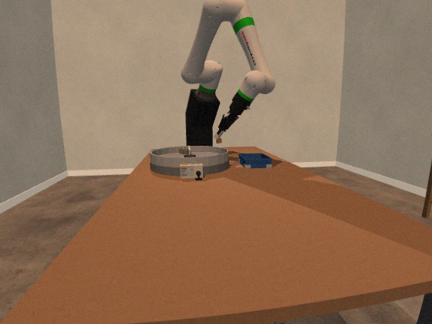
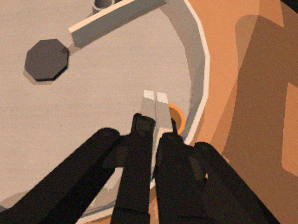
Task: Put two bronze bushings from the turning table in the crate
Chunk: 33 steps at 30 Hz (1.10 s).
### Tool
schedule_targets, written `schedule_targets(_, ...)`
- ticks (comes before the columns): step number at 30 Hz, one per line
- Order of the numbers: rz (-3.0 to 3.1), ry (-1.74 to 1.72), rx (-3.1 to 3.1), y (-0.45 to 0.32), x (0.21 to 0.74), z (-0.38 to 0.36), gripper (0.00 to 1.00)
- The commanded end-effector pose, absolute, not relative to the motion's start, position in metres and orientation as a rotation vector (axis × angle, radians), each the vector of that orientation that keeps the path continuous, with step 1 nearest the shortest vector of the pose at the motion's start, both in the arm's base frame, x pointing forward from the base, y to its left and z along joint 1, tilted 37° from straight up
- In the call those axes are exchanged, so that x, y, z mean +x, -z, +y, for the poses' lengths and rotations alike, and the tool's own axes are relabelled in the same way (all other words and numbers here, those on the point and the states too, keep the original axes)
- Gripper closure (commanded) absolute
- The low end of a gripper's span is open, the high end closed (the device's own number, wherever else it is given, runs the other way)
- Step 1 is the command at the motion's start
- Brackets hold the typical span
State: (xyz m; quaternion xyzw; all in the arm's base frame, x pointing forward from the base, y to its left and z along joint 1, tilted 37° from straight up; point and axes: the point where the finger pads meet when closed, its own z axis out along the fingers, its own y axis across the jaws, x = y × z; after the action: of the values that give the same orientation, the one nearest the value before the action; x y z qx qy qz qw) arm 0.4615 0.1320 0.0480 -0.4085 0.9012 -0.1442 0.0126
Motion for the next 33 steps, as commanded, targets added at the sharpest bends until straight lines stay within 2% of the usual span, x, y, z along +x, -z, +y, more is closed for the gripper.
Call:
schedule_targets(1,2.813,0.453,-1.272,-0.064,0.466,0.170,1.00)
schedule_targets(13,2.813,0.453,-1.272,-0.108,0.475,0.273,1.00)
schedule_targets(33,2.813,0.453,-1.272,-0.127,0.479,0.319,1.00)
